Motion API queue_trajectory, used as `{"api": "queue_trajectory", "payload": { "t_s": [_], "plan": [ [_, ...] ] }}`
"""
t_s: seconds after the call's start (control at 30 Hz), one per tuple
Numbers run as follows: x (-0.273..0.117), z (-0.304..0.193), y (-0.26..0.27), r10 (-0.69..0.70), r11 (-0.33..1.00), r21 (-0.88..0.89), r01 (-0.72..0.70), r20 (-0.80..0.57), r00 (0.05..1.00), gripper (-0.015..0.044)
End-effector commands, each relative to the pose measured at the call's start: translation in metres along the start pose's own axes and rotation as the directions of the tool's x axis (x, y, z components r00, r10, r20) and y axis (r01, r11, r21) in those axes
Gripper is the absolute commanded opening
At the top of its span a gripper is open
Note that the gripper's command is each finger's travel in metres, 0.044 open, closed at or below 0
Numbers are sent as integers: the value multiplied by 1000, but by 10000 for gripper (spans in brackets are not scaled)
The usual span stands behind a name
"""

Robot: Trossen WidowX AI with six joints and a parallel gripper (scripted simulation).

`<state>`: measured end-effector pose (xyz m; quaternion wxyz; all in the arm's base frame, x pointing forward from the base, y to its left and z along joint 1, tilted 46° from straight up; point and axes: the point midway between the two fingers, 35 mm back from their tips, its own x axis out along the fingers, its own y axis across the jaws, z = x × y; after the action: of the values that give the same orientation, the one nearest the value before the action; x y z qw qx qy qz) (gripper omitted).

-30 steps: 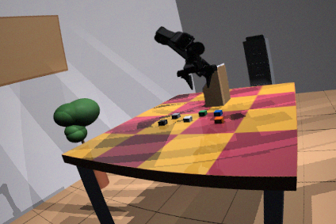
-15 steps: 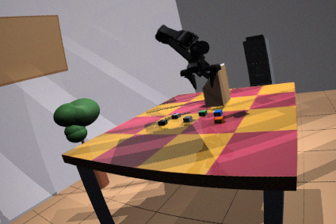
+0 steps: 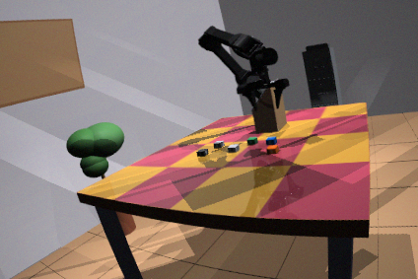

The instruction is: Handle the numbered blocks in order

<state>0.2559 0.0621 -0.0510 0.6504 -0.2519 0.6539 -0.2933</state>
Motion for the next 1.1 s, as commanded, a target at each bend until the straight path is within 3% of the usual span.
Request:
{"api": "queue_trajectory", "payload": {
  "t_s": [0.0, 0.33, 0.73, 1.07],
  "plan": [
    [0, 1, 3, 5, 1000, 4, -5, -4, 1000, 400],
    [0, 2, 3, 6, 1000, 5, -6, -4, 1000, 400],
    [-1, 101, 36, 7, 1000, 9, -7, 0, 1000, 400],
    [-1, 102, 36, 6, 1000, 8, -6, 0, 1000, 400]
  ]
}}
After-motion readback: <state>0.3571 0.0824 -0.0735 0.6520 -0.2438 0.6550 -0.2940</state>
